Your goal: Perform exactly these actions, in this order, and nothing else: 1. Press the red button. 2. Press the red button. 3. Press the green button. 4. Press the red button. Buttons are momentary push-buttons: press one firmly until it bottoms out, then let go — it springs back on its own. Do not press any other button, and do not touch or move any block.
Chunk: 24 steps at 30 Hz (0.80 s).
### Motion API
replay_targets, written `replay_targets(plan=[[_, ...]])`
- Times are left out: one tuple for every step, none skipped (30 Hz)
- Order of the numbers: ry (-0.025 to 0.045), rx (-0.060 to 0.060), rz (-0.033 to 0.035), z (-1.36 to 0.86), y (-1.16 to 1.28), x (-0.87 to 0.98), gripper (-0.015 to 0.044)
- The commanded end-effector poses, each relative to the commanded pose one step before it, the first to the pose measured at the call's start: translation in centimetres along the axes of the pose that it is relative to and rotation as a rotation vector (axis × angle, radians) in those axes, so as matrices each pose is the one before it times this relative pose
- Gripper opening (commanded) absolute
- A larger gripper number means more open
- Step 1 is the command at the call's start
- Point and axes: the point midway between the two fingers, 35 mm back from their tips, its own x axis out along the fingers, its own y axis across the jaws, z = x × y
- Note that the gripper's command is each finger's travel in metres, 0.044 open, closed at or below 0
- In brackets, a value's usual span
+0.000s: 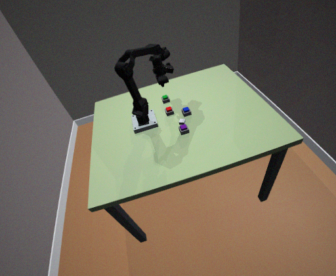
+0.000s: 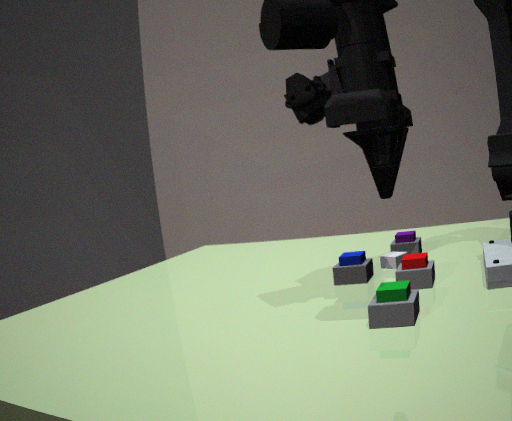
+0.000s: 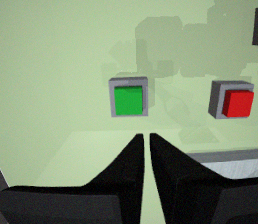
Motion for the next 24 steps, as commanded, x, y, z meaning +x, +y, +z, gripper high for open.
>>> replay_targets(plan=[[-0.00027, 0.0118, -0.00277, -0.184, 1.481, 0.165, 0.002], [0.0, 0.0, 0.0, 0.0, 0.0, 0.0, 0.002], [0.0, 0.0, 0.0, 0.0, 0.0, 0.0, 0.002], [-0.00001, 0.0, 0.00001, 0.017, 0.017, 0.2, 0.002], [-0.00004, 0.0, 0.00003, 0.044, 0.045, 0.6, 0.002], [-0.00004, 0.0, 0.00003, 0.051, 0.051, 0.998, 0.002], [-0.00001, 0.0, 0.0, 0.023, 0.023, 1.317, 0.002], [0.00003, 0.0, -0.00004, -0.027, -0.027, 1.307, 0.002], [0.00005, 0.0, -0.00006, -0.053, -0.054, 0.977, 0.002], [0.00004, 0.0, -0.00005, -0.045, -0.046, 0.582, 0.002], [0.00002, 0.0, -0.00002, -0.017, -0.018, 0.193, 0.002], [0.0, 0.0, 0.0, 0.0, 0.0, 0.0, 0.002], [0.0, 0.0, 0.0, 0.0, 0.0, 0.0, 0.002], [0.0, 0.0, 0.0, 0.0, 0.0, 0.0, 0.002], [0.0, 0.0, 0.0, 0.0, 0.0, 0.0, 0.002], [0.0, 0.0, 0.0, 0.001, 0.001, 0.027, 0.002], [0.0, 0.0, 0.0, 0.004, 0.004, 0.081, 0.002], [0.0, 0.0, 0.0, 0.006, 0.006, 0.136, 0.002], [0.0, 0.0, 0.0, 0.006, 0.006, 0.165, 0.002], [0.0, 0.0, 0.0, 0.006, 0.006, 0.165, 0.002], [0.0, 0.0, 0.0, 0.005, 0.005, 0.165, 0.002], [0.0, 0.0, 0.0, 0.004, 0.004, 0.165, 0.002], [0.0, 0.0, 0.0, 0.003, 0.003, 0.164, 0.002], [0.0, 0.0, 0.0, 0.002, 0.002, 0.164, 0.002]])
